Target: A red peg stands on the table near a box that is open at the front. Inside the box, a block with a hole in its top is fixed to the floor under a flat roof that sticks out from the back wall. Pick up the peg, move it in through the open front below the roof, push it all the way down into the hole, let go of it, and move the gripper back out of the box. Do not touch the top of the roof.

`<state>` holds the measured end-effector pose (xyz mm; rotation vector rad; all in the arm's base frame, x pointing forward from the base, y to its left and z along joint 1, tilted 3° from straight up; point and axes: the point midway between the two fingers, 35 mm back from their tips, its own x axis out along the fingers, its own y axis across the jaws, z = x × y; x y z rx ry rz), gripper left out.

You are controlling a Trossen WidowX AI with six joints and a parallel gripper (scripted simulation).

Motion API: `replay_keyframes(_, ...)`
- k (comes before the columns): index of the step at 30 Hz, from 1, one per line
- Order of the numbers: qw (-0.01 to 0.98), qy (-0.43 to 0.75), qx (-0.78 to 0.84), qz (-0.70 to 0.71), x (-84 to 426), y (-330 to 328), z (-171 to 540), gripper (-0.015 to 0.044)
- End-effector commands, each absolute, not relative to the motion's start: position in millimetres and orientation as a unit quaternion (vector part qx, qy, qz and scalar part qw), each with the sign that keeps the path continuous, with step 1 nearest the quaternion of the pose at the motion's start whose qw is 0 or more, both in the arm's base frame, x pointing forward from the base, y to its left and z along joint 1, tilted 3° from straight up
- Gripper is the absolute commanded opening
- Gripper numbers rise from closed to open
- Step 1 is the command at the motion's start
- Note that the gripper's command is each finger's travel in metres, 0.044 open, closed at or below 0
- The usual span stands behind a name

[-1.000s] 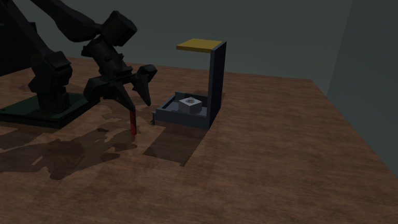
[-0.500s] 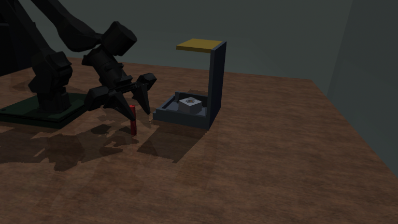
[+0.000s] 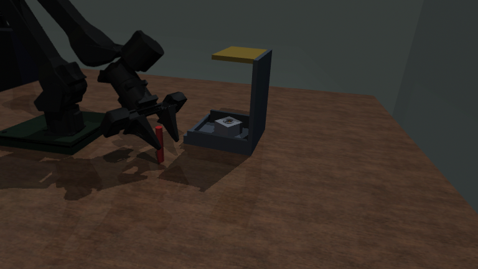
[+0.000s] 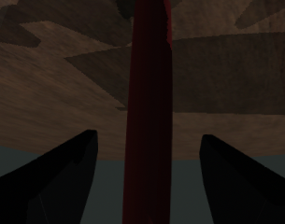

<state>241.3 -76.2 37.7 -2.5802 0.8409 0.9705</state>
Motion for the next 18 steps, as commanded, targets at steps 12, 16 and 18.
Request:
replay_keyframes(12,0.129,0.289,-0.888,0.334,241.4,-76.2,37.8,0.0000)
replay_keyframes(16,0.129,0.289,-0.888,0.334,241.6,-76.3,38.8,0.0000)
replay_keyframes(18,0.130,0.289,-0.888,0.334,242.1,-76.4,41.1,0.0000)
